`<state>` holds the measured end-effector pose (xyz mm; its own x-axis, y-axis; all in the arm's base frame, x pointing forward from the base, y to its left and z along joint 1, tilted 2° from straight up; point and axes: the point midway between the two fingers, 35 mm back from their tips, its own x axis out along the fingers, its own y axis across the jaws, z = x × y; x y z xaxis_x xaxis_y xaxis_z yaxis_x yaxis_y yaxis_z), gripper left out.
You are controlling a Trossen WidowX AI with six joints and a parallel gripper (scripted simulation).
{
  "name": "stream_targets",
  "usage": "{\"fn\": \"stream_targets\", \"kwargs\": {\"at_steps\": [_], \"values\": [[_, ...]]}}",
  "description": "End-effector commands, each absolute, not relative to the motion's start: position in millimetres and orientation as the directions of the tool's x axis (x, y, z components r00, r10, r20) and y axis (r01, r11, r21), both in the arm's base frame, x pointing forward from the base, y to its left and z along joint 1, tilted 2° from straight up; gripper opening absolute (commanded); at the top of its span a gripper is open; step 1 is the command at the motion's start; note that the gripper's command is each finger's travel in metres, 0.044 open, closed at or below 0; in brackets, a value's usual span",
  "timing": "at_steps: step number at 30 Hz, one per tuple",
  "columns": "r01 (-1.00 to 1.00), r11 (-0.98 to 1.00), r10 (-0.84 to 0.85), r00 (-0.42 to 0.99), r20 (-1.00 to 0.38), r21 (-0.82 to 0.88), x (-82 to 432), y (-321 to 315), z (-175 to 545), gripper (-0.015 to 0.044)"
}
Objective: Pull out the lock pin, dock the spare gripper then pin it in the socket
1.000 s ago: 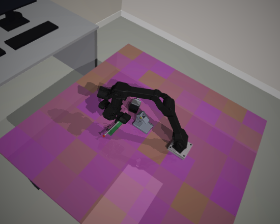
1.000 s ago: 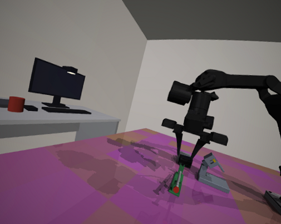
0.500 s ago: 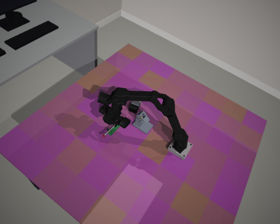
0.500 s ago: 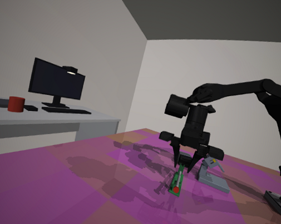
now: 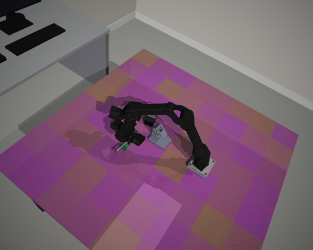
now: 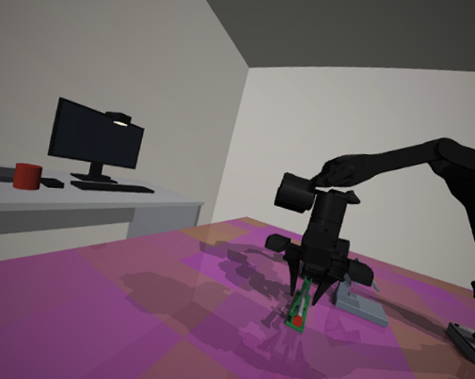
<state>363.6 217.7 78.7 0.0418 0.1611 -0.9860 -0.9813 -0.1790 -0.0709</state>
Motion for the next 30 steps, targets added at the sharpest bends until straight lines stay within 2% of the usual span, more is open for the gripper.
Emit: {"fn": "stream_targets", "kwargs": {"at_steps": [1,15,21,25,30], "values": [[-0.981,-0.181,0.158,0.042,-0.986,-0.071,363.6,217.7,71.8,0.018],[-0.981,-0.181,0.158,0.042,-0.987,-0.071,363.9,218.5,54.8,0.018],[-0.981,-0.181,0.158,0.042,-0.987,-0.071,363.9,218.5,54.8,0.0023],[-0.981,-0.181,0.158,0.042,-0.987,-0.071,363.9,218.5,54.8,0.0],[-0.981,-0.181,0.158,0.042,-0.987,-0.071,363.6,218.4,54.7,0.0]]}}
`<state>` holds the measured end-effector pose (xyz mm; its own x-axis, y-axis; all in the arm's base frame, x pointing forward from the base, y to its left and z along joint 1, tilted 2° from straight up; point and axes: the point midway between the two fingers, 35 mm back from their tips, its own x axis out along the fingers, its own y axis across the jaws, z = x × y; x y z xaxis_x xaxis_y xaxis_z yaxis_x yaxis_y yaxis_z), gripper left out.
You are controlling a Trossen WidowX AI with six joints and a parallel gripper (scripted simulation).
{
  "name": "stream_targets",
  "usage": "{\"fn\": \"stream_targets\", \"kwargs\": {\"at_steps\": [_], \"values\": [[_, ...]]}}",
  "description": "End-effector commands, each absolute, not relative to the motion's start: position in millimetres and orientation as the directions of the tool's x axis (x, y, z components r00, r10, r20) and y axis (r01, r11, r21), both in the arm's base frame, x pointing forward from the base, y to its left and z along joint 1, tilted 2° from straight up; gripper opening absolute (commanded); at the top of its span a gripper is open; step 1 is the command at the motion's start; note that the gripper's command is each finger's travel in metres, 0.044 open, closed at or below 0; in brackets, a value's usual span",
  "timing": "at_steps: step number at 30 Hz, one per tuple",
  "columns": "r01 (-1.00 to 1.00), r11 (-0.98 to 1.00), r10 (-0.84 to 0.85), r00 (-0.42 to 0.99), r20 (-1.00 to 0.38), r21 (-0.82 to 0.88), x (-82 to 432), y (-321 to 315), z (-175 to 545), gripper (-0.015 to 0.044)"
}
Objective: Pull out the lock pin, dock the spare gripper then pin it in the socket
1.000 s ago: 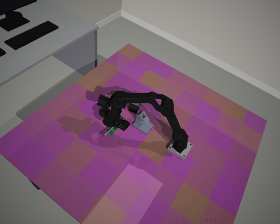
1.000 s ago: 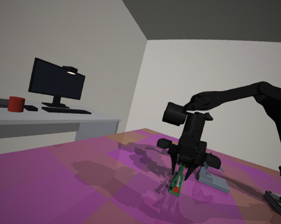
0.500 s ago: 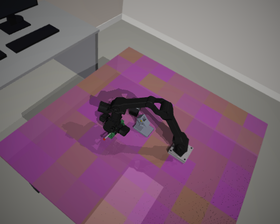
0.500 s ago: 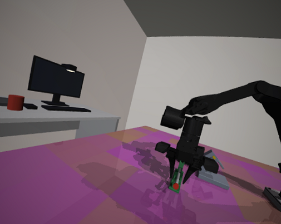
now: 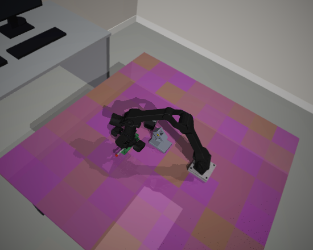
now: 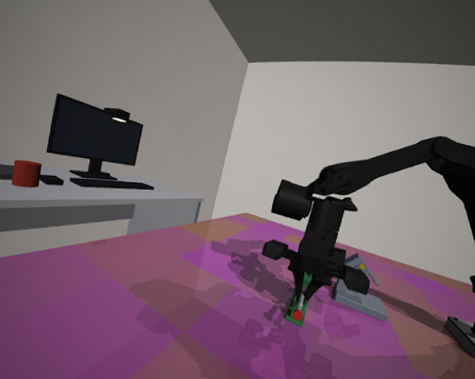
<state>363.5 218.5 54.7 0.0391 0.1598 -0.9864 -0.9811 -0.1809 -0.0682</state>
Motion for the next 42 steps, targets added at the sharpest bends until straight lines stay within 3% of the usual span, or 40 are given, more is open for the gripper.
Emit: {"fn": "stream_targets", "kwargs": {"at_steps": [1,30,42], "values": [[-0.981,-0.181,0.158,0.042,-0.987,-0.07,363.5,218.4,55.2,0.0],[-0.983,-0.182,0.142,0.007,-0.99,-0.033,355.5,213.7,79.7,0.0],[-0.983,-0.179,0.139,0.008,-0.99,-0.033,366.9,180.8,88.8,0.0]]}}
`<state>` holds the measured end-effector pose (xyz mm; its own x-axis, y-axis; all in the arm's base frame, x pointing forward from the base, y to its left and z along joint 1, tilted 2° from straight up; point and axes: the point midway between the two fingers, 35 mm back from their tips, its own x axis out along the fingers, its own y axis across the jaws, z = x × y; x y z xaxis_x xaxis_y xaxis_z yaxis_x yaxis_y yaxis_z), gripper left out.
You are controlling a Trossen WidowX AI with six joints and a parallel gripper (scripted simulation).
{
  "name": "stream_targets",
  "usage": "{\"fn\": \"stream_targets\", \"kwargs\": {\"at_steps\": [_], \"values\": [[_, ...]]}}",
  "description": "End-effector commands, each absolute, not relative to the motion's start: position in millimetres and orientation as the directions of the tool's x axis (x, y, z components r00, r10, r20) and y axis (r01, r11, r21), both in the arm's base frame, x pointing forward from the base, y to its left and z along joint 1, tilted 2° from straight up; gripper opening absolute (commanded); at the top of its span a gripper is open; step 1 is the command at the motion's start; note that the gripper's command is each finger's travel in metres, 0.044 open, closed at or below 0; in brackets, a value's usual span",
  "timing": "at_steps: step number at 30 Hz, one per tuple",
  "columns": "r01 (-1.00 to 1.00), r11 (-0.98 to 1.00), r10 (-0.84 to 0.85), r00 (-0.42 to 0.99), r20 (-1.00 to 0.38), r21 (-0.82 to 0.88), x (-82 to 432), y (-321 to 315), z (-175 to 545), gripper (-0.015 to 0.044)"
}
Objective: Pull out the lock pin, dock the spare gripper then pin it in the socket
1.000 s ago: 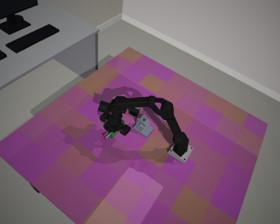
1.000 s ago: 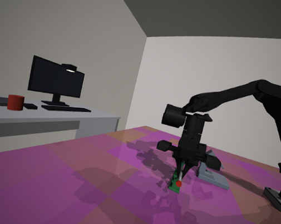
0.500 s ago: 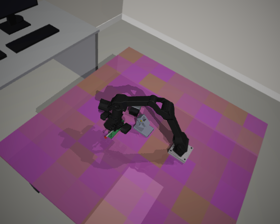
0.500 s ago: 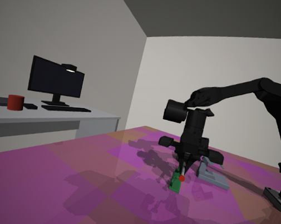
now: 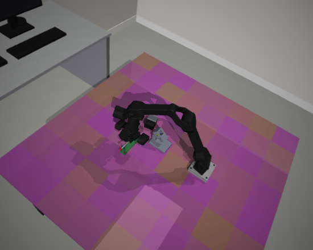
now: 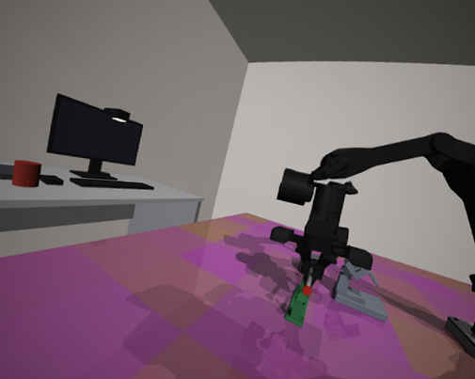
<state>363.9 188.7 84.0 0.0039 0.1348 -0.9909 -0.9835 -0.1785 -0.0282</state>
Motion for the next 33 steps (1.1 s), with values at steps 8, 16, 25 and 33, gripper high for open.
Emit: {"fn": "stream_targets", "kwargs": {"at_steps": [8,16,25,33], "values": [[-0.984,-0.177,0.137,0.009,-0.991,-0.033,372.6,159.3,94.7,0.0],[-0.984,-0.178,0.134,0.007,-0.991,-0.031,373.2,159.1,86.8,0.0],[-0.983,-0.179,0.132,0.005,-0.991,-0.028,374.2,159.6,73.2,0.0],[-0.984,-0.179,0.131,0.003,-0.991,-0.026,375.0,160.0,61.0,0.0]]}}
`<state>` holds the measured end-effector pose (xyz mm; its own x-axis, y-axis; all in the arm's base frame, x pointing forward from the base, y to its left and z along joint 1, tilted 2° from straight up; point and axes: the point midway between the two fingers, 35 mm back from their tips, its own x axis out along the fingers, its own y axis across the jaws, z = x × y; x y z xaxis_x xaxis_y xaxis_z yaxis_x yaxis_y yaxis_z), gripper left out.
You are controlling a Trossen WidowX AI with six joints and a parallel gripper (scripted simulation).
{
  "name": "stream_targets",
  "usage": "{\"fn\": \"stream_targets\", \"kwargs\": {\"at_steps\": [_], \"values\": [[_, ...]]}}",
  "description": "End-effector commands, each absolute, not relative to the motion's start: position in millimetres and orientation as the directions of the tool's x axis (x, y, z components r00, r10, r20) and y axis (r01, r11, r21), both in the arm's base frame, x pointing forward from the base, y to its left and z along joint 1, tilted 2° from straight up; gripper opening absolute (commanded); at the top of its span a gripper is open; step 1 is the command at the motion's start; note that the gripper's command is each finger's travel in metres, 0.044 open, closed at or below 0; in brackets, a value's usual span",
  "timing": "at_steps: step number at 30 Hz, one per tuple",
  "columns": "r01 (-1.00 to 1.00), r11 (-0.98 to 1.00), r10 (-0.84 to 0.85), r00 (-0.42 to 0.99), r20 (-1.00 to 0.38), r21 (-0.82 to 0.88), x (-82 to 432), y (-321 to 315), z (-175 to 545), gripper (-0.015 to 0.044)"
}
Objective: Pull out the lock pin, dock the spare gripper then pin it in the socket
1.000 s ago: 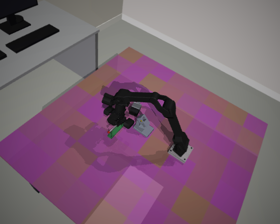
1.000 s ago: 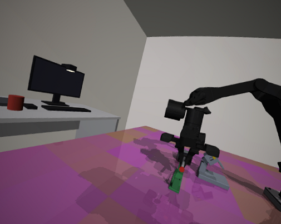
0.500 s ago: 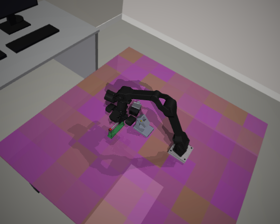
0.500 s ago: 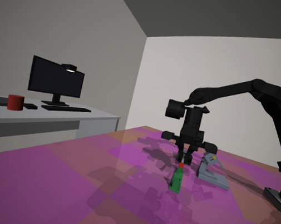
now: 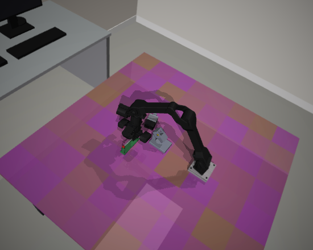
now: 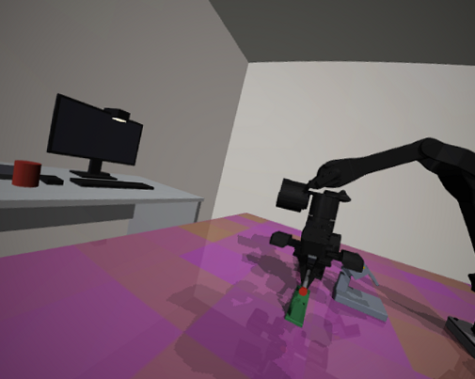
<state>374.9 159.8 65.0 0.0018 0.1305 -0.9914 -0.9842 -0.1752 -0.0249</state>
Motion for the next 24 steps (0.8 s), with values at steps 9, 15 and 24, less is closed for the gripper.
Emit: {"fn": "stream_targets", "kwargs": {"at_steps": [9,15,24], "values": [[-0.984,-0.178,0.13,0.004,-0.991,-0.027,374.8,159.9,51.8,0.0],[-0.984,-0.178,0.13,0.004,-0.991,-0.028,374.7,159.9,51.6,0.0],[-0.984,-0.178,0.13,0.004,-0.991,-0.028,374.7,159.9,51.6,0.0]]}}
